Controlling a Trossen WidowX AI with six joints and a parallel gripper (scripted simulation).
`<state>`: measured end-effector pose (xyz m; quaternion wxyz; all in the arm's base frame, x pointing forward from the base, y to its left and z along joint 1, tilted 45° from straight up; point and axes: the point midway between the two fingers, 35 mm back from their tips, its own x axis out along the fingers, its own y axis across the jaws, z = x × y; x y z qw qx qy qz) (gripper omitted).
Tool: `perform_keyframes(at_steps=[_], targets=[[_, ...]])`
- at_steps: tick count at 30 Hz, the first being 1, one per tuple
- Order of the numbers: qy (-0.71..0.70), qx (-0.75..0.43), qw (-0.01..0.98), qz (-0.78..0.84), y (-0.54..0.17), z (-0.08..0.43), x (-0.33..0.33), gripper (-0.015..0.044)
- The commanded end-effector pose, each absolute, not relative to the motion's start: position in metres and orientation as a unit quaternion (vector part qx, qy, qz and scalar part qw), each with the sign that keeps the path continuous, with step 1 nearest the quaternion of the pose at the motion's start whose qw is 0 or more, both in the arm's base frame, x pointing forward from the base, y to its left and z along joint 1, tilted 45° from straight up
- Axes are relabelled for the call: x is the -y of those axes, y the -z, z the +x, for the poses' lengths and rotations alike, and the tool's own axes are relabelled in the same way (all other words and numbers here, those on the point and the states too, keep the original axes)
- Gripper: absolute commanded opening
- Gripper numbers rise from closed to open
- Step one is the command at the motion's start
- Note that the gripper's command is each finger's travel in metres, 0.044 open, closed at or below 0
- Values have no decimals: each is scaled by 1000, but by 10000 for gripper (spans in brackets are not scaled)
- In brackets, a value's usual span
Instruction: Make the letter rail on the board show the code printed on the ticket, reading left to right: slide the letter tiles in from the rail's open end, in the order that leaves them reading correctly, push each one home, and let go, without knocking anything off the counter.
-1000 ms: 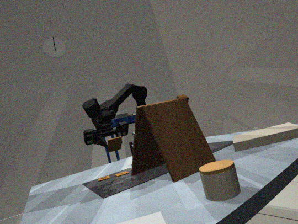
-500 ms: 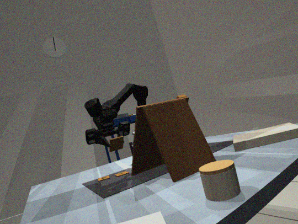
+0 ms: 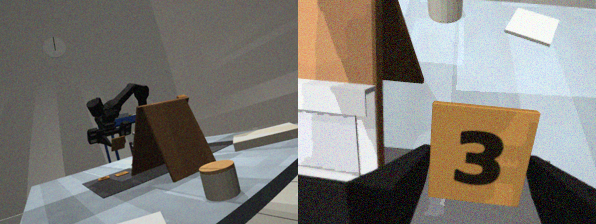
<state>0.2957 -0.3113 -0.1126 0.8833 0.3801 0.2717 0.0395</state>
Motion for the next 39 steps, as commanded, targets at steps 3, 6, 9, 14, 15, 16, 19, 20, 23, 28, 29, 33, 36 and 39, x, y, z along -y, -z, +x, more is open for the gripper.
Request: perform_keyframes(at_steps=[3,6,9,14,15,16,19,20,23,28,29,33,36,39], targets=[[-38,-274,881,383,111,296,308,0],[-38,-274,881,383,110,296,307,0],[-38,-274,881,383,109,296,306,0],[-38,-274,881,383,107,297,304,0],[-38,-274,881,383,107,297,304,0],[-38,-274,881,383,107,297,303,0],[-38,-274,881,383,106,297,302,0],[-38,-274,881,383,105,297,302,0],[-38,-274,881,384,104,297,301,0],[-38,-274,881,384,102,298,299,0],[-38,-274,881,384,102,298,298,0],[-38,-274,881,384,100,298,297,0],[-38,-274,881,384,99,298,296,0],[-38,-274,881,384,98,299,295,0]])
